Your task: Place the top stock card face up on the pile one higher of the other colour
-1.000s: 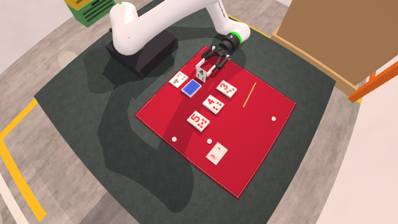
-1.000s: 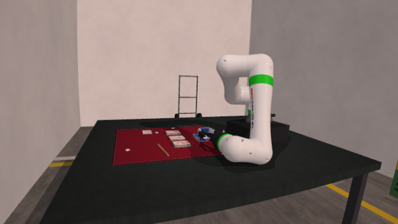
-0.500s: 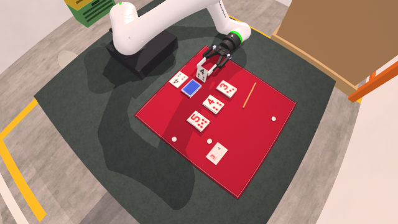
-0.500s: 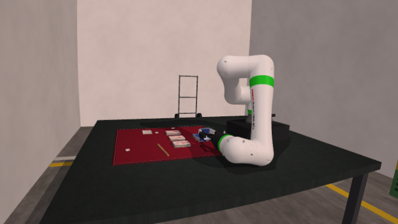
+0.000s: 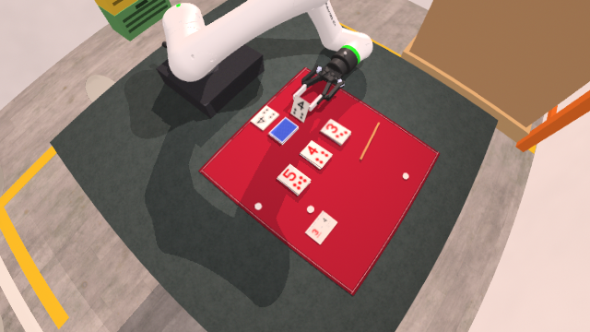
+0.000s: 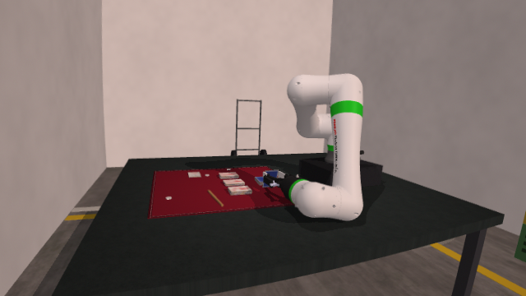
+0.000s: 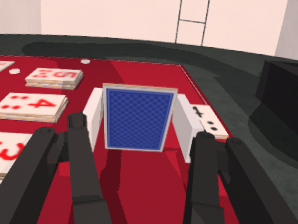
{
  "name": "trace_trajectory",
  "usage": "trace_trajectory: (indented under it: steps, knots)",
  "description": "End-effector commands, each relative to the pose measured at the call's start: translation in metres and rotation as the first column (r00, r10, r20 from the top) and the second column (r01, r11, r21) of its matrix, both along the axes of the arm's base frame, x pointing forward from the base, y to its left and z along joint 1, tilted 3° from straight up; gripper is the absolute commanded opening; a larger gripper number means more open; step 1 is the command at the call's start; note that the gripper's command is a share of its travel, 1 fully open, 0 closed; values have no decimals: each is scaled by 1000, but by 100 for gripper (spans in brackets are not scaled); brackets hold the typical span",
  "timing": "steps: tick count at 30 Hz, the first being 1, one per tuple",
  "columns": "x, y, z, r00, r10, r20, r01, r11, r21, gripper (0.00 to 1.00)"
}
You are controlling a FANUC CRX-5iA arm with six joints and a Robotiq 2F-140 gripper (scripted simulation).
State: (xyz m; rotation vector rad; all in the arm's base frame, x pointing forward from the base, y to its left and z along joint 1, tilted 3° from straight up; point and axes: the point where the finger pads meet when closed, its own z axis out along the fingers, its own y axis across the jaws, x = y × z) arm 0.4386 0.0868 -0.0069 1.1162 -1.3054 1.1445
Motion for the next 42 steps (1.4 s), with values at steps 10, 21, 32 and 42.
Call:
trace_trajectory:
  steps: [10,21,32,42]
  knots:
    - [1,3,-1,1000,0,0,0,1000,0,43]
    - [1,5,-2,1000,0,0,0,1000,0,43]
    - [1,5,-2,1000,0,0,0,1000,0,43]
    - [1,5,-2,1000,0,0,0,1000,0,43]
